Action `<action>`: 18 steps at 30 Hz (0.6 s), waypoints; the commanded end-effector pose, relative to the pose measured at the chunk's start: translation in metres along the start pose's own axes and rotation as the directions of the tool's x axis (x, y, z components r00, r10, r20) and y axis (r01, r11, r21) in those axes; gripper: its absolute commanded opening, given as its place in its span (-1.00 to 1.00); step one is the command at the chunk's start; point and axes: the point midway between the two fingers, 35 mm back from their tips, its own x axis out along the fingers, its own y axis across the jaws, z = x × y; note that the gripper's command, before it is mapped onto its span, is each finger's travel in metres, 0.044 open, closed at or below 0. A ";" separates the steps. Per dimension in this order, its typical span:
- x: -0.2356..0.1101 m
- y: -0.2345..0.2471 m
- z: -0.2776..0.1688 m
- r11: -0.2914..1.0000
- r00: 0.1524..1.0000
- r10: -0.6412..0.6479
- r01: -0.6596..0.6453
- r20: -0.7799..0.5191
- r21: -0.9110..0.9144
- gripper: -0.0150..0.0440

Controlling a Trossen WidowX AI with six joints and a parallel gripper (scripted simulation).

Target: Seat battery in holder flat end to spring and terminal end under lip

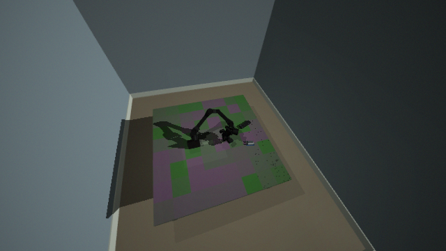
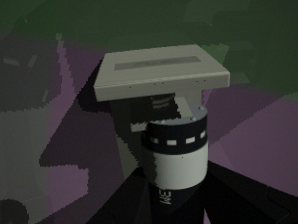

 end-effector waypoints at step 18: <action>0.001 0.003 0.004 1.000 0.992 -0.004 0.006 0.124 -0.017 -0.24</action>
